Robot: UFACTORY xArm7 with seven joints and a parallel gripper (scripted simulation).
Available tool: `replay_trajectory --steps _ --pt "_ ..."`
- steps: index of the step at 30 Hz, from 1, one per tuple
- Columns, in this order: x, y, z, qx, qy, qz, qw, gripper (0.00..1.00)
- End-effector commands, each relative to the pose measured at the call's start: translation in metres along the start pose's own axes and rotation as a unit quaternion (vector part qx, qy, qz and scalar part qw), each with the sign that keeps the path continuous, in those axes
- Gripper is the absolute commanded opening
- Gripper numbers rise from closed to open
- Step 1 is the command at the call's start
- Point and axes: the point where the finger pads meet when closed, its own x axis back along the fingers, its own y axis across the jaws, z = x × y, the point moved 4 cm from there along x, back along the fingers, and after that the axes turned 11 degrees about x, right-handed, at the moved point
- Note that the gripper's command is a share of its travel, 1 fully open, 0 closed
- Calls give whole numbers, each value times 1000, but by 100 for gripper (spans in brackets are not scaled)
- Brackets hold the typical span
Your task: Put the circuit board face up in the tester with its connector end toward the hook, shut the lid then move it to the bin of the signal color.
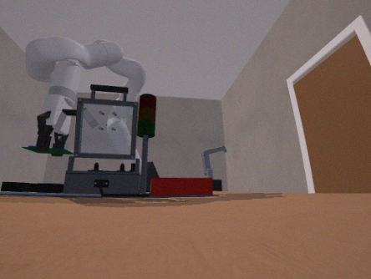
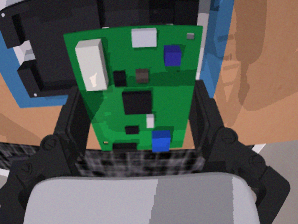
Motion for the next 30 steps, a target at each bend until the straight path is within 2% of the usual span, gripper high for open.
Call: replay_trajectory --steps 1,9,13,24,26,30 --pt "1 1 0 0 -1 -1 1000 79" --pt "1 0 7 0 -1 -1 1000 79" --pt "2 0 19 0 -1 -1 1000 79" --pt "6 -3 73 0 -1 -1 1000 79" --pt "6 -3 73 0 -1 -1 1000 79" --pt "8 -4 97 0 -1 -1 1000 79"
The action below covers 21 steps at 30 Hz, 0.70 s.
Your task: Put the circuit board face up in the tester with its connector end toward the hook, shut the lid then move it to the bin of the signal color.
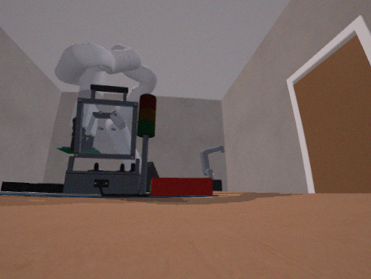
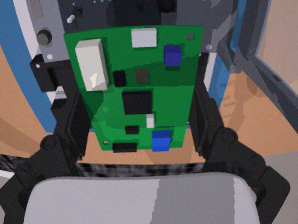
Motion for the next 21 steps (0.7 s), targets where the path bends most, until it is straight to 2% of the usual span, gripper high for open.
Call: replay_trajectory --steps 1,11,21 --pt "3 0 21 1 -1 -1 1000 79" --pt "6 -2 71 1 -1 -1 1000 79" --pt "7 -3 90 1 -1 -1 1000 79"
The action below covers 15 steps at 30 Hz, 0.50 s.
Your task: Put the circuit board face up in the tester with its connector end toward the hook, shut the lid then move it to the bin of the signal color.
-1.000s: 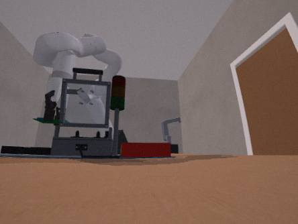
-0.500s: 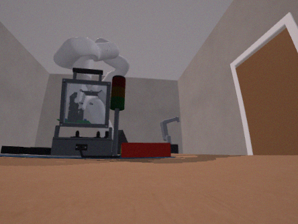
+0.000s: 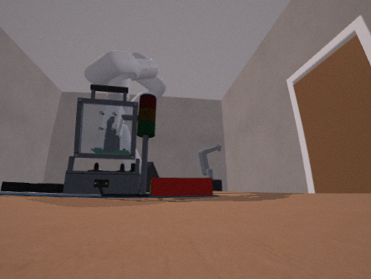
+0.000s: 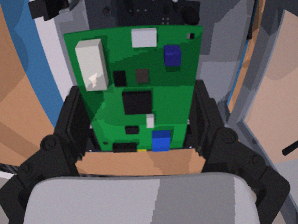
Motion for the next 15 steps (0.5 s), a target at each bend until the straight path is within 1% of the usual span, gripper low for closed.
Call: replay_trajectory --steps 1,15 --pt "1 1 5 0 0 -1 1000 79" --pt "1 0 6 0 0 -1 1000 79"
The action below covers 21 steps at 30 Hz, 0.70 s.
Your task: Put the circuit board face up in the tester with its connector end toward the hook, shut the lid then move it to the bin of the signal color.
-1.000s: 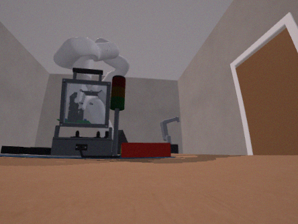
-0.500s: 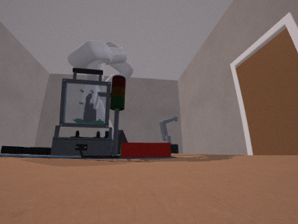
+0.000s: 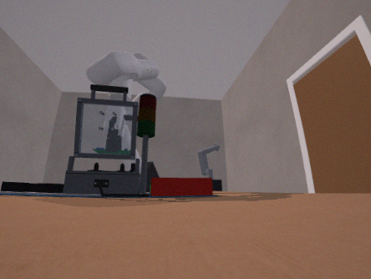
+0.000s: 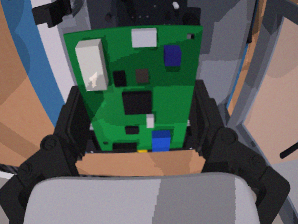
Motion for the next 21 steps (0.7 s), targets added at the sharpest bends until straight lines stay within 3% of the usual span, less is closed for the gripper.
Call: replay_trajectory --steps 1,21 --pt "1 1 0 0 0 -1 1000 79" --pt "-5 1 0 0 0 -1 1000 79"
